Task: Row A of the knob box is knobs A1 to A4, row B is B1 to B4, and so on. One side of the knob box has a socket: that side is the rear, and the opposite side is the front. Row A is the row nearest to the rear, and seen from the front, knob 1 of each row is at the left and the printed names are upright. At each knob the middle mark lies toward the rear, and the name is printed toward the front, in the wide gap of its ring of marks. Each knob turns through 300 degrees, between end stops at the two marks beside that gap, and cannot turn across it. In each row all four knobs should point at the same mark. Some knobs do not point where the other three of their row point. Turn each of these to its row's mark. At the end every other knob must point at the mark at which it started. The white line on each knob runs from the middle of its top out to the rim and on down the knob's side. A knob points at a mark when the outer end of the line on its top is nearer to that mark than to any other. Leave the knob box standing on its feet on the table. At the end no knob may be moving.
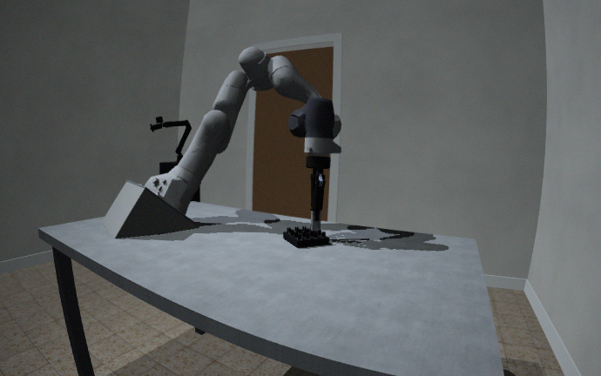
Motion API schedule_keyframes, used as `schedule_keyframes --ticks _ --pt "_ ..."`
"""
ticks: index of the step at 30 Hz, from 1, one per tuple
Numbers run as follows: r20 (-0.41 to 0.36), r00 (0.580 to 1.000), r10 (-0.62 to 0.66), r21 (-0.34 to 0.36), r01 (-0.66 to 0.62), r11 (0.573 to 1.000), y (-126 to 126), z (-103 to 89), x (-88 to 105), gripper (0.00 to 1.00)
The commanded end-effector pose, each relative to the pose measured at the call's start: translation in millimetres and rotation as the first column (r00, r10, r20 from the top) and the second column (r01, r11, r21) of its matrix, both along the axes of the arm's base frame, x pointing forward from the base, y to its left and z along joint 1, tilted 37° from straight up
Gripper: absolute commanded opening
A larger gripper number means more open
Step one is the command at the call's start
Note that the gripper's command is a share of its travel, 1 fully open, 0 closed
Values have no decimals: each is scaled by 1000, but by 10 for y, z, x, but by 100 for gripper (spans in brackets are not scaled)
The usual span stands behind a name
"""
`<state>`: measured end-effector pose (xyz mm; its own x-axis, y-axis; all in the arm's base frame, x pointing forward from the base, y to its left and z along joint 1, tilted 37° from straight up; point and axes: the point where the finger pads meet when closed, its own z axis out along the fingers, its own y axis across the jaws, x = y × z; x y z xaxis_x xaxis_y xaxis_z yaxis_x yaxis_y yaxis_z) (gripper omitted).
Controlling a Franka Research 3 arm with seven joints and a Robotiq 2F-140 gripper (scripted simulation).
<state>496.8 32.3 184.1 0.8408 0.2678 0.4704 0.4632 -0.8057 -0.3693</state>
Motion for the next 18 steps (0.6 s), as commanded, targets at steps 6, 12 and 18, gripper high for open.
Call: schedule_keyframes --ticks 6,12,18 --pt "-105 983 -147 43 153 987 5 -7 -6 5" --pt "-167 959 -228 61 241 969 5 -7 -6 5" --pt "-201 941 -271 69 290 955 5 -7 -6 5"
